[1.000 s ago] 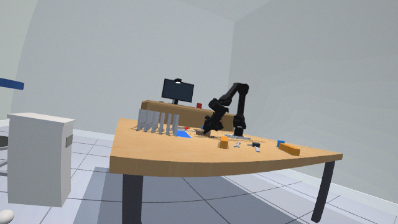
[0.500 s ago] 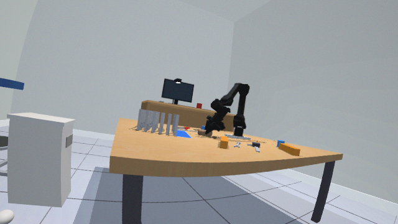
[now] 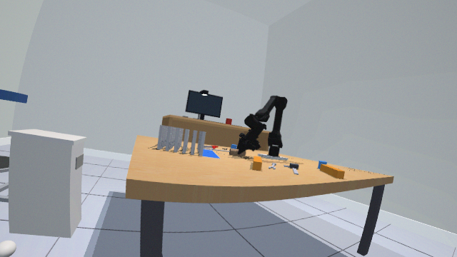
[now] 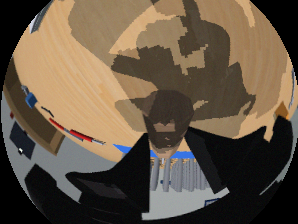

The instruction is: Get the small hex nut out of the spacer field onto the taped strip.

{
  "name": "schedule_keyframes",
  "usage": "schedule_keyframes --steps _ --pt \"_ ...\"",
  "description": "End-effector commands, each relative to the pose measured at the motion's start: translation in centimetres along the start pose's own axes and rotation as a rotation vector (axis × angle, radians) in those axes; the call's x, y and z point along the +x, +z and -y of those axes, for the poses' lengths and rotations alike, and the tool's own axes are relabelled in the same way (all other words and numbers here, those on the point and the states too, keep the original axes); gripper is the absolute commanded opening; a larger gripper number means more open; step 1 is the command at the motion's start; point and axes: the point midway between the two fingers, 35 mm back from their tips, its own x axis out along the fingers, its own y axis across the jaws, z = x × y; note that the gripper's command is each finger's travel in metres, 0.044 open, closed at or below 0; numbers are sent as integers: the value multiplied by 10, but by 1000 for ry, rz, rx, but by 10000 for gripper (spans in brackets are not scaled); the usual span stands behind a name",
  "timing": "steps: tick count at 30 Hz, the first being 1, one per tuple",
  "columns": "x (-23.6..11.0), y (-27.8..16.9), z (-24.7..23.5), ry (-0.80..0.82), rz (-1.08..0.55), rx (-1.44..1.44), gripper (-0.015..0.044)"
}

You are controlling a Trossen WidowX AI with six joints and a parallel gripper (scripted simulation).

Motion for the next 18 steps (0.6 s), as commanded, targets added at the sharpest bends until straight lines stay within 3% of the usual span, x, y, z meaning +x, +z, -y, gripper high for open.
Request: schedule_keyframes --steps 1,18 --pt "-2 4 -1 4 -3 0 0" --pt "-8 14 -1 4 -1 0 0"
